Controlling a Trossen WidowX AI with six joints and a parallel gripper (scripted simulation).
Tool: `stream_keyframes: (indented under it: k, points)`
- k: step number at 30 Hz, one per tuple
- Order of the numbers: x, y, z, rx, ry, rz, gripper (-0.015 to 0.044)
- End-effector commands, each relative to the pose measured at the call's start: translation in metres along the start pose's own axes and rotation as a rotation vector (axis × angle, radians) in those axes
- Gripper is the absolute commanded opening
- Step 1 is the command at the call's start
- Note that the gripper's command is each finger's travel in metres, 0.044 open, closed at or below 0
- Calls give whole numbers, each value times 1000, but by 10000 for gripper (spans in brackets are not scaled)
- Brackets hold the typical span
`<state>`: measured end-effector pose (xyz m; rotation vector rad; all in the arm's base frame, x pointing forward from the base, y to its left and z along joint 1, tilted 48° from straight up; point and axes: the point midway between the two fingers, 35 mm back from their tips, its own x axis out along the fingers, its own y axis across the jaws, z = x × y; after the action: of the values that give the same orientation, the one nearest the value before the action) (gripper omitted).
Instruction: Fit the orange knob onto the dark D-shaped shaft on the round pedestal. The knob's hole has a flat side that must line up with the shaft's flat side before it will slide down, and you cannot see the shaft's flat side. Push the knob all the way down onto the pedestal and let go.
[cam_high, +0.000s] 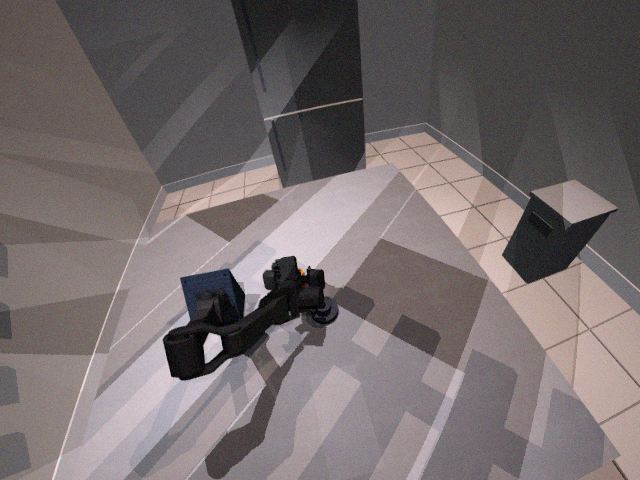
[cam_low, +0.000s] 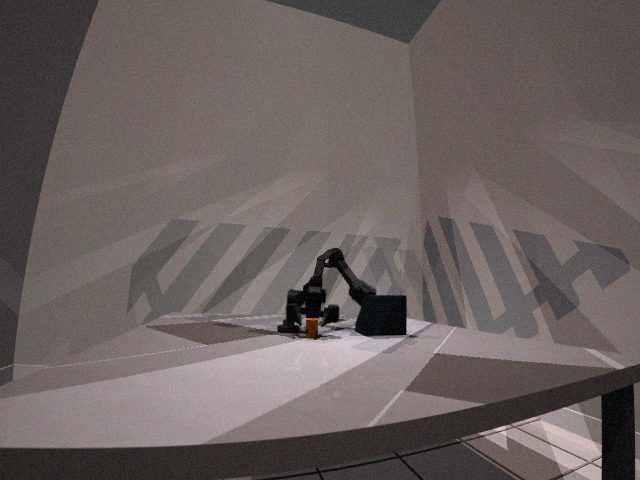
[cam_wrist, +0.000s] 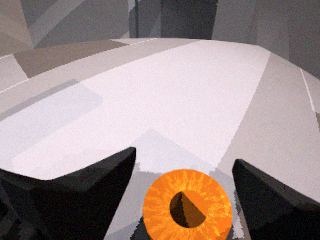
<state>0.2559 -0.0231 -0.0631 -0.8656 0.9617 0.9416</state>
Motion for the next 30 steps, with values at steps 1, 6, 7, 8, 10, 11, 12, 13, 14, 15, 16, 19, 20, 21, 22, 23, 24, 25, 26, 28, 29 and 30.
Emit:
stream_keyframes:
  k: [1,6,7,8,10,11,12,13,14,15,16,19,20,21,22,23,24,25,26,28,29,30]
  points:
    - [0,0,0,-1,-4,-1,418]
    - [0,0,0,-1,-4,-1,440]
    - [0,0,0,-1,-4,-1,440]
    - [0,0,0,-1,-4,-1,440]
    - [-3,-2,8,-1,-3,0,440]
    - [-7,-3,18,-1,-2,0,440]
    - [-12,-4,31,-1,-1,0,440]
    - [-18,-4,44,-1,-1,0,440]
    - [-23,-3,57,-1,-2,0,440]
    - [-28,-2,67,0,-3,-1,440]
    - [-31,-1,73,0,-4,-1,440]
    - [-32,-1,75,0,-4,-1,440]
    - [-31,-1,74,6,8,7,440]
    - [-29,1,74,24,44,29,440]
    - [-26,3,73,51,107,64,440]
    - [-24,5,72,79,188,100,440]
    - [-22,8,71,102,272,130,440]
    - [-21,10,70,120,358,153,440]
    - [-21,11,69,131,446,168,440]
    - [-24,13,70,138,624,176,440]
    - [-26,13,71,133,712,169,440]
    - [-29,12,73,122,799,154,440]
